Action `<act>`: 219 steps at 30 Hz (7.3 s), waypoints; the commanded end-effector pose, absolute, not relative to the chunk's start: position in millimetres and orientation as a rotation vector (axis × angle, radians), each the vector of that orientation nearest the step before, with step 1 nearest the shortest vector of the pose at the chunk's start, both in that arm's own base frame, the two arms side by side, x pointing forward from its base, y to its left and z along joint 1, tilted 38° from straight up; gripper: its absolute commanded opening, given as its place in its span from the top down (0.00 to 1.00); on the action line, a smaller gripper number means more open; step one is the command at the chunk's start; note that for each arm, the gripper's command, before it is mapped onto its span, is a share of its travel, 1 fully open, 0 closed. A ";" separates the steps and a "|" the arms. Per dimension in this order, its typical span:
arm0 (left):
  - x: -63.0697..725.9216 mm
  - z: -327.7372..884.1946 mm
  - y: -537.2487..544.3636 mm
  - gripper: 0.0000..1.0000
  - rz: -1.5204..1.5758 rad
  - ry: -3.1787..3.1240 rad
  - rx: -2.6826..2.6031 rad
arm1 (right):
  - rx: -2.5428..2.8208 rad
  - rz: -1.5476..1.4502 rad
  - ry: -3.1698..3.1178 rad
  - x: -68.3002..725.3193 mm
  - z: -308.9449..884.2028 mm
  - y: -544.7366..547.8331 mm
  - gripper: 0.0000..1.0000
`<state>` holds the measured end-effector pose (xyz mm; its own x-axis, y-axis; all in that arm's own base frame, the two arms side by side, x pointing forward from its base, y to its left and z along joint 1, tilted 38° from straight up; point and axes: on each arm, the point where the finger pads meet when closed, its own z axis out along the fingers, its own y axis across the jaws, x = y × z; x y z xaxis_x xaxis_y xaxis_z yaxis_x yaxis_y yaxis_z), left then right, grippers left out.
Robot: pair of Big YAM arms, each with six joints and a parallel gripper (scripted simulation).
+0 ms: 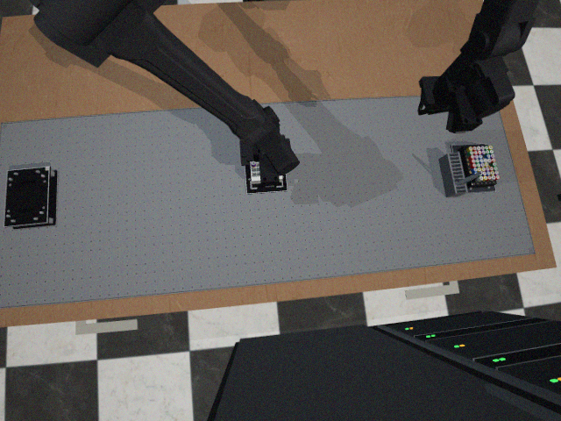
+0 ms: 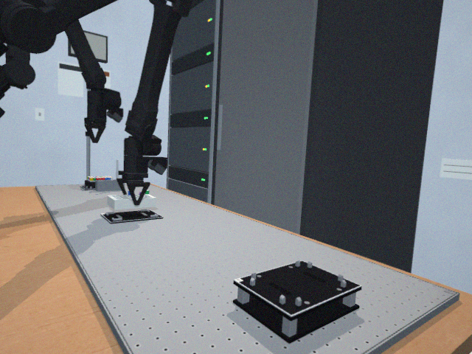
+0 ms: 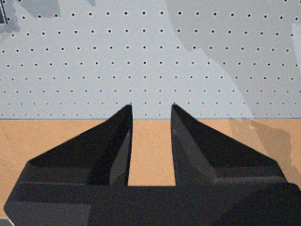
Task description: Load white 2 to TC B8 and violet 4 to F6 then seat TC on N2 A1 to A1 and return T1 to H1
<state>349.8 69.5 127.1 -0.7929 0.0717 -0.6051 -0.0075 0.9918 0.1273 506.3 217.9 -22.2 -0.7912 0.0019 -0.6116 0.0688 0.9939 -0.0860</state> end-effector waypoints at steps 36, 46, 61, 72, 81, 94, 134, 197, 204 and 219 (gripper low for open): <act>355.2 136.6 69.6 0.75 0.167 2.462 0.039 | 0.039 -0.115 2.468 480.1 17.4 233.3 1.00; 355.2 136.6 69.6 0.75 0.167 2.462 0.039 | 0.039 -0.113 2.466 479.8 19.7 234.1 1.00; 355.2 136.6 69.6 0.75 0.167 2.462 0.039 | 0.039 -0.113 2.466 479.8 19.7 234.1 1.00; 355.2 136.6 69.6 0.75 0.167 2.462 0.039 | 0.039 -0.113 2.466 479.8 19.7 234.1 1.00; 355.2 136.6 69.6 0.75 0.167 2.462 0.039 | 0.039 -0.113 2.466 479.8 19.7 234.1 1.00; 355.2 136.6 69.6 0.75 0.167 2.462 0.039 | 0.028 -0.129 2.455 502.4 37.3 195.7 1.00; 355.2 136.6 69.6 0.75 0.167 2.462 0.039 | 0.026 -0.133 2.452 496.7 39.1 133.2 1.00; 355.2 136.6 69.6 0.75 0.167 2.462 0.039 | 0.023 -0.141 2.450 494.7 50.4 42.0 1.00; 355.2 136.6 69.6 0.75 0.167 2.462 0.039 | 0.022 -0.142 2.450 494.5 51.7 32.1 1.00; 355.2 136.6 69.6 0.75 0.167 2.462 0.039 | 0.021 -0.144 2.449 494.0 54.7 8.9 1.00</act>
